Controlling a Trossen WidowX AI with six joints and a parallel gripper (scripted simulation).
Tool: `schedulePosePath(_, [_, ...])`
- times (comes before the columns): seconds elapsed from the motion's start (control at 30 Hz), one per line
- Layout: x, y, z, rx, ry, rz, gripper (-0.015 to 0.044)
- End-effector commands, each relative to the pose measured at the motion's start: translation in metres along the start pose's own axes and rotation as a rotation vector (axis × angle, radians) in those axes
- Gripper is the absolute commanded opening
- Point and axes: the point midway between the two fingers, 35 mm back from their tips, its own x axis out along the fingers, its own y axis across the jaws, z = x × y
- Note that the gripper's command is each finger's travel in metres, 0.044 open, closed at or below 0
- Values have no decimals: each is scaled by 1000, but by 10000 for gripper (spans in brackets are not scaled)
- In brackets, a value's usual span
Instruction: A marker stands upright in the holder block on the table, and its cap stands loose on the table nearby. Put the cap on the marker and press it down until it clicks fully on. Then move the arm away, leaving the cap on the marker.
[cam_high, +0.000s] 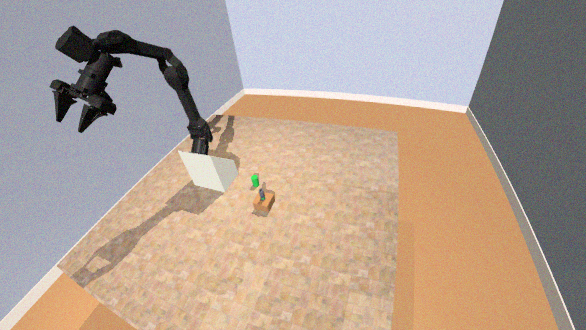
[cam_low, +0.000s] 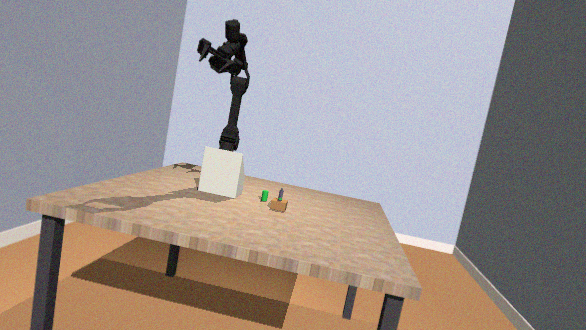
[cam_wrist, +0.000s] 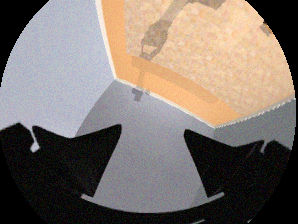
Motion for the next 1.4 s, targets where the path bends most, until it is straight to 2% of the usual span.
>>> schedulePosePath(0.0, [0,-3,0,-11,1,-4,374])
schedulePosePath(0.17, [-13,-84,1,-310,30,-113,251])
schedulePosePath(0.47, [-44,-236,50,-922,110,-334,251])
schedulePosePath(0.8, [-79,-365,171,-1617,239,-602,251])
schedulePosePath(1.1, [-104,-415,321,-2221,405,-898,251])
schedulePosePath(1.3, [-114,-407,425,-2587,549,-1149,251])
schedulePosePath(1.37, [-107,-399,450,-2696,603,-1244,251])
